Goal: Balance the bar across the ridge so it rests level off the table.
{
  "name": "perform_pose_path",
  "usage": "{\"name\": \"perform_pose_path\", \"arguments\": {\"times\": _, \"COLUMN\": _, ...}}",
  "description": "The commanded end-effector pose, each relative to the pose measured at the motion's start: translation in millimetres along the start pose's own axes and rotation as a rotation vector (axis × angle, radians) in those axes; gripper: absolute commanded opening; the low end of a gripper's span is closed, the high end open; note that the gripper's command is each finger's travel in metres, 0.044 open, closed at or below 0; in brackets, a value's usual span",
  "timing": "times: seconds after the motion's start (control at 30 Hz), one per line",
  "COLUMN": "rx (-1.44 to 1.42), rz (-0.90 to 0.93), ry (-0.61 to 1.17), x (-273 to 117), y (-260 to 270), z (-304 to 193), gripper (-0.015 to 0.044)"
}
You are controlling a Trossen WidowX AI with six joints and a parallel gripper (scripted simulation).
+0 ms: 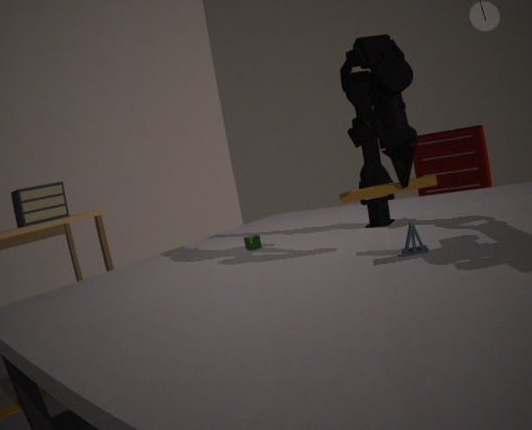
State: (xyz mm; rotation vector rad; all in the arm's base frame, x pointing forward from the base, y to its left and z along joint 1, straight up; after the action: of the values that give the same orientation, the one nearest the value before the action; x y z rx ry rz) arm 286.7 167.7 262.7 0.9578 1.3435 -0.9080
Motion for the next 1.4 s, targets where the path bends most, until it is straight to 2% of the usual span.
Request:
{"name": "perform_pose_path", "arguments": {"times": 0.0, "rx": 0.019, "rz": -0.005, "ry": 0.003, "x": 2.0, "y": 6.2, "z": -17.8, "gripper": 0.0000}}
{"name": "perform_pose_path", "arguments": {"times": 0.17, "rx": 0.034, "rz": -0.004, "ry": 0.004, "x": 3.0, "y": 10.3, "z": -30.9, "gripper": 0.0000}}
{"name": "perform_pose_path", "arguments": {"times": 1.37, "rx": 0.035, "rz": -0.004, "ry": 0.004, "x": 46.5, "y": 10.8, "z": -31.0, "gripper": 0.0000}}
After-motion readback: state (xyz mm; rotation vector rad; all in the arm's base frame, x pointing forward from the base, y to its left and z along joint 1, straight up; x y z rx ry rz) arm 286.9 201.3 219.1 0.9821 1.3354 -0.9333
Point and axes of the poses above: the point midway between the two fingers, 35 mm back from their tips, its own x axis out along the fingers, its own y axis across the jaws, z = x × y, the point moved 10 cm from there along -x, back along the fingers, and after that the axes turned 1 degree about -x, right-handed, at the moved point
